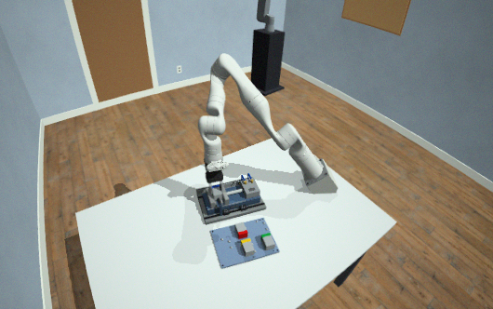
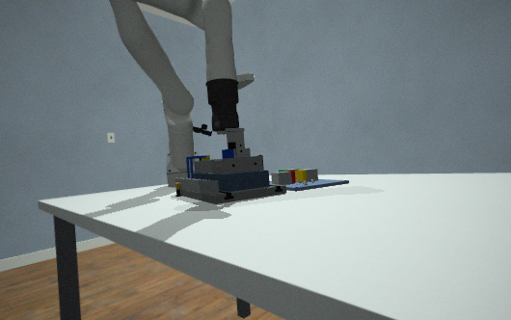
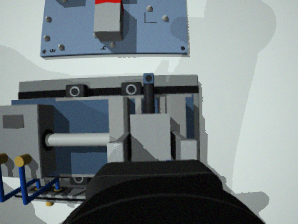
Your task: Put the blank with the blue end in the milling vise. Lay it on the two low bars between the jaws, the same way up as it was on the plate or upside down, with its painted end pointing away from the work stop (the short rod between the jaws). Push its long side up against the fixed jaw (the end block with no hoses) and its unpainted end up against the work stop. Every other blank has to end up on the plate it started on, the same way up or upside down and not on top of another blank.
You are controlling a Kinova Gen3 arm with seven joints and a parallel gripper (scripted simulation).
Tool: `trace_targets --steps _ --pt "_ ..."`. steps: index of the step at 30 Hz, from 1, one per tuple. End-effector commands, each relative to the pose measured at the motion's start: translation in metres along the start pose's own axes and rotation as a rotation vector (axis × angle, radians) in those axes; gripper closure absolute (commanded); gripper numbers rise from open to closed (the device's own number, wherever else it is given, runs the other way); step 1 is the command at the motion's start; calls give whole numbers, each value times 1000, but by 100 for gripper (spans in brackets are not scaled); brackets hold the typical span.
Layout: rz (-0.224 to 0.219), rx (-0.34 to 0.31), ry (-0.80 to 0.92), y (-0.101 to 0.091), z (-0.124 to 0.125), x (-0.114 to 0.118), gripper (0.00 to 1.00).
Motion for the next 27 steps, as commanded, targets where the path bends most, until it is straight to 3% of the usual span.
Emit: trace_targets --steps 1,27 --pt "-1 0 0 0 0 0 100" --pt "-1 0 0 2 0 0 100"
Point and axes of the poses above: the point where the finger pads meet when closed, its own y axis out along the fingers, its own x axis across the jaws, z = x × y, the point moved 5 cm from there along -y, back along the fingers, and after that the axes turned 3 degrees about -y, right-handed, at the moved point
